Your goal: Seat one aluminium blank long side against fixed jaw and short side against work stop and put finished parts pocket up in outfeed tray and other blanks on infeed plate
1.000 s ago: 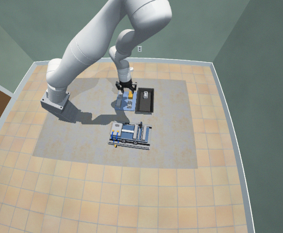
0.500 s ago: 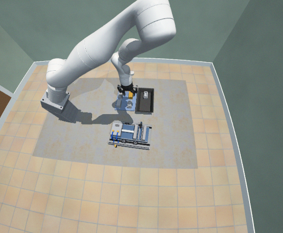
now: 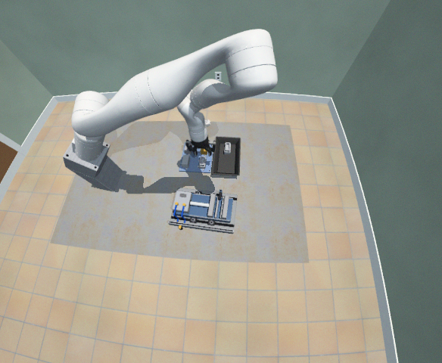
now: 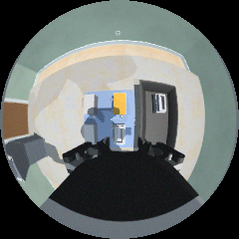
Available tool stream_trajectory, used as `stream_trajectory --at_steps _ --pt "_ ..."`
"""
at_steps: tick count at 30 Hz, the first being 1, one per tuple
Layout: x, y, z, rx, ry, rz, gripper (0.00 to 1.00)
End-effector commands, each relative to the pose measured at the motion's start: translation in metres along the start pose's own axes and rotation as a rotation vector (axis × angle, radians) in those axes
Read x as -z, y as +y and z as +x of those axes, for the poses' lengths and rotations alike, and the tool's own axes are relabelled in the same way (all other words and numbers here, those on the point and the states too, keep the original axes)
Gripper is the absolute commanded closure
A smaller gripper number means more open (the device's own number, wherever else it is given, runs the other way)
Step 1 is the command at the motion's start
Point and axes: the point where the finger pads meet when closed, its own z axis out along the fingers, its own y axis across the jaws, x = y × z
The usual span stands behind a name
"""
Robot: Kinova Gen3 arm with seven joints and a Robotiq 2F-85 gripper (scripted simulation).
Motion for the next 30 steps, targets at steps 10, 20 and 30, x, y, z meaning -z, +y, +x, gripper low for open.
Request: stream_trajectory --at_steps 10,20,30 --pt "-0.037 -0.01 -0.001 0.0 -0.006 0.023 0.33" --pt "-0.044 -0.011 -0.002 0.0 -0.006 0.023 0.33" --pt "-0.044 -0.011 -0.002 0.0 -0.006 0.023 0.33"
